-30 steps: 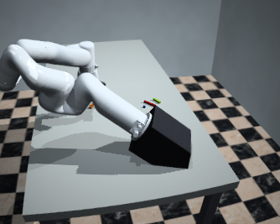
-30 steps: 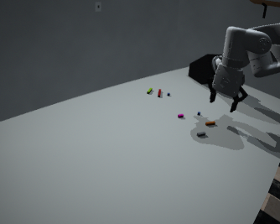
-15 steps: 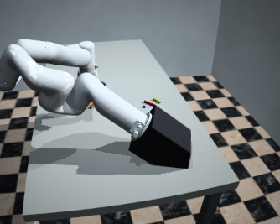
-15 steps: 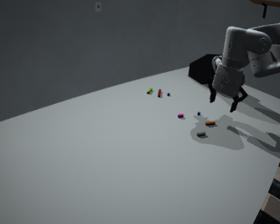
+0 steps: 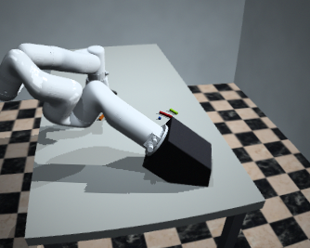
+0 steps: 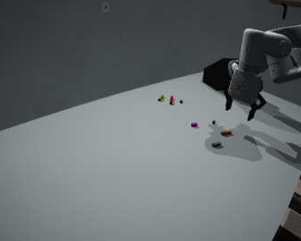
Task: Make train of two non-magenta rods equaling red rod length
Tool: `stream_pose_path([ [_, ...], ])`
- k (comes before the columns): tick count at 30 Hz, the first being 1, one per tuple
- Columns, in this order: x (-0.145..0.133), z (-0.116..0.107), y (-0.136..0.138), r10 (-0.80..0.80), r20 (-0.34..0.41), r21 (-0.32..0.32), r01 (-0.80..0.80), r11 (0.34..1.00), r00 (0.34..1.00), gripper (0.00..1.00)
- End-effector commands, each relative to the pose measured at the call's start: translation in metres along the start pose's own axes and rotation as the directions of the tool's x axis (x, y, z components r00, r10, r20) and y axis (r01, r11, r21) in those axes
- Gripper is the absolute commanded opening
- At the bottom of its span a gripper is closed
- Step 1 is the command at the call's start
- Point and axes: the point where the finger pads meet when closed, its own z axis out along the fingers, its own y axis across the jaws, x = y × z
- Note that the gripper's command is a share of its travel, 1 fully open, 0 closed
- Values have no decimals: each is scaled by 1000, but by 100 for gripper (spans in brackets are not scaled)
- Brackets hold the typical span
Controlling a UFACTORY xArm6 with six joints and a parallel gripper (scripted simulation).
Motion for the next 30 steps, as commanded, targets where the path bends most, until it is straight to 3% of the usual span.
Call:
stream_pose_path([
  [1,-1,0,0,-1,2,1,1,1000,1000,100],
  [6,-2,-1,-1,16,1,1,-16,1000,1000,100],
  [13,-14,-3,-8,162,1,4,-162,987,987,100],
  [20,-33,-6,-24,409,3,7,-409,912,913,100],
  [27,-50,-9,-42,608,6,9,-608,794,794,100],
  [29,-50,-9,-42,608,6,9,-608,794,794,100],
  [30,-57,-9,-50,680,7,9,-680,733,733,100],
])
